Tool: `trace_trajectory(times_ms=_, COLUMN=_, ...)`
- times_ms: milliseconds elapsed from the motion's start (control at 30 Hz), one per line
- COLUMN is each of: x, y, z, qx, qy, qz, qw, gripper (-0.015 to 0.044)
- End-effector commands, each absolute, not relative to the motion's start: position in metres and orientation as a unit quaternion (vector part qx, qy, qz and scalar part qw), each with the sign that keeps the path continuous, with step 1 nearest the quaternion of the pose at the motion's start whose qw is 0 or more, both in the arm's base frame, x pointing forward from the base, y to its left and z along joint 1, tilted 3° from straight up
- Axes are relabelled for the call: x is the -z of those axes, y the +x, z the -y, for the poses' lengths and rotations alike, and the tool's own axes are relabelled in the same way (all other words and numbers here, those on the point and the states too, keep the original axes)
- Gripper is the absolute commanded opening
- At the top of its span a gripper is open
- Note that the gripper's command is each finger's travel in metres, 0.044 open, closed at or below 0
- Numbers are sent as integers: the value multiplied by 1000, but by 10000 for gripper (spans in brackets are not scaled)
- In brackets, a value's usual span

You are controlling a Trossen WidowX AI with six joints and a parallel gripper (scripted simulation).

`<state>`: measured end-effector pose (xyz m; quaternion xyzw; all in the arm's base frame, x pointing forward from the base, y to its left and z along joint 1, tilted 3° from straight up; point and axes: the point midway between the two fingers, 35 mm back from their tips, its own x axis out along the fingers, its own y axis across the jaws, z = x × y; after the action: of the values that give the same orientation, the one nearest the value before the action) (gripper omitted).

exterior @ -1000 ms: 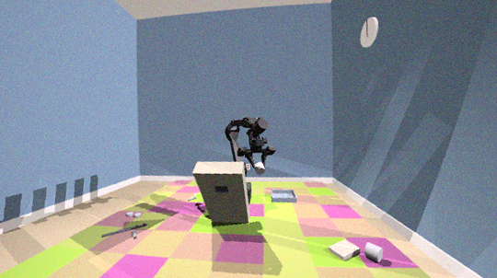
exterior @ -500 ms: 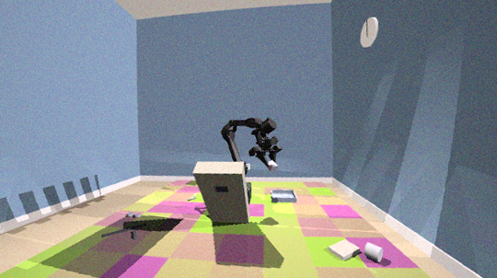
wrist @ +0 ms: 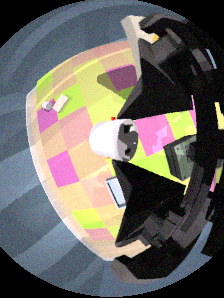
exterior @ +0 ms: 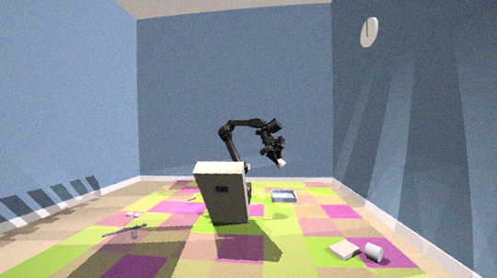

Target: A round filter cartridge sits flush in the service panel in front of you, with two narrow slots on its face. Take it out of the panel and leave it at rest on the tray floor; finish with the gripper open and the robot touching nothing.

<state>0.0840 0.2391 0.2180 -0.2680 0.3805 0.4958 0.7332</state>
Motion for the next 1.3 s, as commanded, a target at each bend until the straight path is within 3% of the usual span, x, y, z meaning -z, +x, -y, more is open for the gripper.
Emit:
trace_trajectory(times_ms=0, x=-218, y=71, z=-244, qx=-523, qy=-282, qz=-368, qw=715, gripper=0)
trace_trajectory(times_ms=233, x=-209, y=61, z=-251, qx=-537, qy=-291, qz=-362, qw=704, gripper=0)
trace_trajectory(times_ms=1267, x=-91, y=-77, z=-265, qx=-694, qy=-388, qz=-271, qw=543, gripper=0)
